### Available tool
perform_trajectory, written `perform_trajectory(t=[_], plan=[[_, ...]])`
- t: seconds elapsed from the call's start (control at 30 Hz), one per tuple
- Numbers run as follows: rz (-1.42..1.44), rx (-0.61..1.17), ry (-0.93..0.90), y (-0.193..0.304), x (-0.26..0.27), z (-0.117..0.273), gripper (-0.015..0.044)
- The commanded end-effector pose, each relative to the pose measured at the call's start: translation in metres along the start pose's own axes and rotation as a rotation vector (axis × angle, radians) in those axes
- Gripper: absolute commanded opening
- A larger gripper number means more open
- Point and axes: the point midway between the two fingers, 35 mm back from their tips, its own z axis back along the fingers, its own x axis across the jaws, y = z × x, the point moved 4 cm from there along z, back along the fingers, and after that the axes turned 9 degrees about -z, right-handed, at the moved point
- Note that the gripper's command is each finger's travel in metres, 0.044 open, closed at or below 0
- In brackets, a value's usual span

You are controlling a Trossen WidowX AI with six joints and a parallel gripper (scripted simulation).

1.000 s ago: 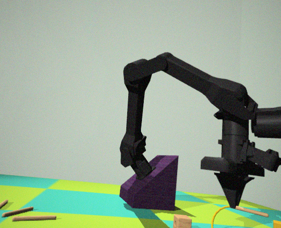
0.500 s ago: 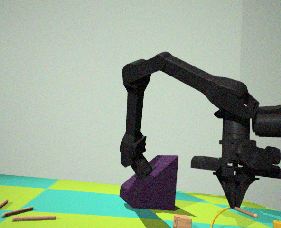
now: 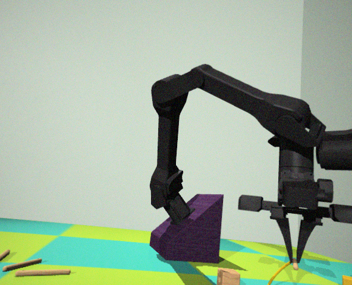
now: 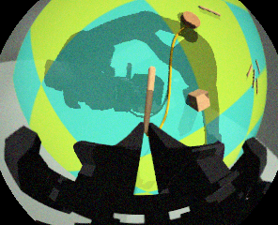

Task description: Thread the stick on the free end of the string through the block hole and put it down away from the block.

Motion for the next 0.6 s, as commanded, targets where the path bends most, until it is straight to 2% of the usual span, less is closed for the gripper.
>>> perform_trajectory(t=[0.0,0.57], plan=[[-0.18,-0.004,-0.002,-0.006,0.001,0.001,0.0],[-0.804,-0.004,-0.004,-0.019,0.003,0.001,0.0]])
